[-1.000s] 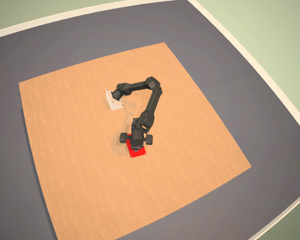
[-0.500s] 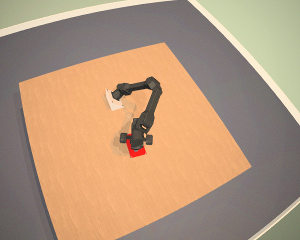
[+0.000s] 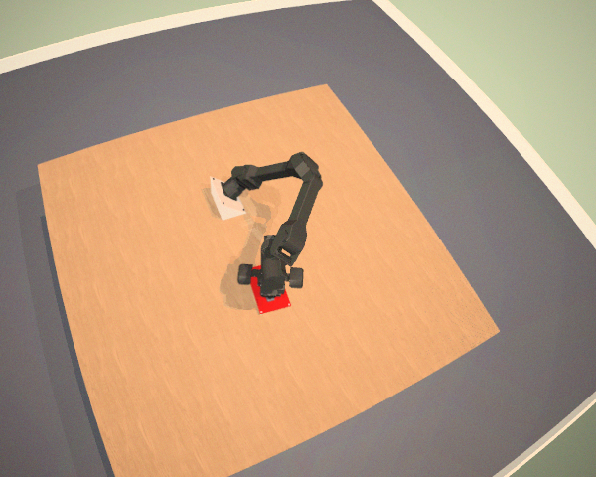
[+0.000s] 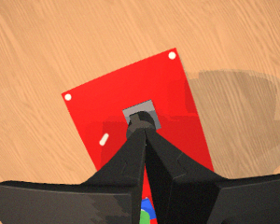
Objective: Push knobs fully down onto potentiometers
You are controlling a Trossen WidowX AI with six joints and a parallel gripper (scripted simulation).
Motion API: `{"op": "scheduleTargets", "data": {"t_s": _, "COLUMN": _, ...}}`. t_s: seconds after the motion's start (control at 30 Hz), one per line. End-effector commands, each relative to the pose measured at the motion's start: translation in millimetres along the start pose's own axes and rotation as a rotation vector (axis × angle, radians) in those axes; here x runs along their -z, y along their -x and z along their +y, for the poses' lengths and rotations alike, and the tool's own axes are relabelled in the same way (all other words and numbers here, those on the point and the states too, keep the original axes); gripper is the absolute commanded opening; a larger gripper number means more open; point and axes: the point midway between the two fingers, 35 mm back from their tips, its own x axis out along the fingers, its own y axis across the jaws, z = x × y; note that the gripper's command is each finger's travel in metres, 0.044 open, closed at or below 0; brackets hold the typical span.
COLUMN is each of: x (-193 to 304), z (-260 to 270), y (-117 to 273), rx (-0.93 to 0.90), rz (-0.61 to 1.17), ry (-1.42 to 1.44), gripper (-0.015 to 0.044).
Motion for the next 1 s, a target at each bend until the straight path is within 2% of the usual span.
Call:
{"op": "scheduleTargets", "data": {"t_s": 0.0, "x": 4.3, "z": 3.9, "y": -30.2, "rx": 0.007, "rz": 0.052, "ry": 0.027, "gripper": 0.0}}
{"op": "scheduleTargets", "data": {"t_s": 0.97, "x": 3.8, "z": 4.0, "y": -28.4, "rx": 0.008, "rz": 0.052, "ry": 0.027, "gripper": 0.0}}
